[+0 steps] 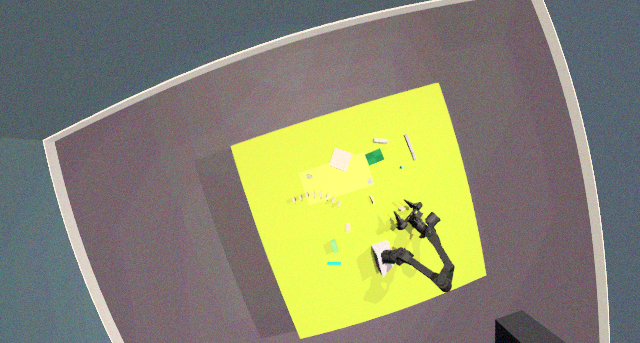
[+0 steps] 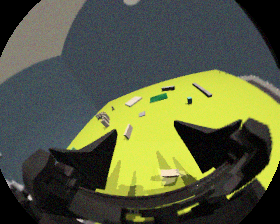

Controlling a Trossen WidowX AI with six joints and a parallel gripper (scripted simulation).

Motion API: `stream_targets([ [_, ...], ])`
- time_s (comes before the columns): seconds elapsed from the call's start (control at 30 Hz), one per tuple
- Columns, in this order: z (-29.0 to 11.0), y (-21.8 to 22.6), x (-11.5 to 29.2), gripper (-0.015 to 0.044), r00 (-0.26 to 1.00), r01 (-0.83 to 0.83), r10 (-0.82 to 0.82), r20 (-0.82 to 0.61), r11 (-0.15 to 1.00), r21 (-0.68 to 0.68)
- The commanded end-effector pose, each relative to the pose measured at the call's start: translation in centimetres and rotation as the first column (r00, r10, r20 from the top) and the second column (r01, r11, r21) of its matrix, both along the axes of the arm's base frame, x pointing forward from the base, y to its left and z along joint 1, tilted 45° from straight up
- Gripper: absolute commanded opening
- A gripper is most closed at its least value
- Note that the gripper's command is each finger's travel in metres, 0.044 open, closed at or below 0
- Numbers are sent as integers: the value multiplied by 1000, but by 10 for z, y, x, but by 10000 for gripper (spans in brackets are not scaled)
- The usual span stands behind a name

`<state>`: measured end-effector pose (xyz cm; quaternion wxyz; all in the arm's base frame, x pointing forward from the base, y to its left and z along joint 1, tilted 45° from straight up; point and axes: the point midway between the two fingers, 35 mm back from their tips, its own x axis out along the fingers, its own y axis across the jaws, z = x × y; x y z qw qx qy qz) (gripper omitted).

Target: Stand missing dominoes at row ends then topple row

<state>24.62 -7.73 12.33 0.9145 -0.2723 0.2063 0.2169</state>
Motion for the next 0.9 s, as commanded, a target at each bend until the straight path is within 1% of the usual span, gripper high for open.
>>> stream_targets([
  [0.0, -6, 11, 15, 440, 977, 60, -54, -205, 998, 25],
  [0.07, -10, 11, 16, 440, 944, 123, -117, -307, 992, 0],
  [0.17, -16, 12, 15, 440, 863, 222, -233, -448, 972, -78],
  [0.27, -19, 16, 10, 440, 746, 304, -370, -553, 929, -211],
  [0.33, -17, 17, 5, 440, 668, 343, -470, -577, 882, -322],
  [0.47, -3, 16, -7, 440, 544, 378, -663, -515, 741, -555],
  [0.53, 11, 13, -16, 440, 497, 374, -758, -423, 627, -683],
  [0.6, 29, 12, -20, 440, 486, 369, -820, -303, 507, -779],
  [0.67, 37, 11, -20, 440, 490, 369, -834, -254, 463, -806],
  [0.87, 37, 11, -20, 440, 490, 369, -834, -254, 463, -806],
])
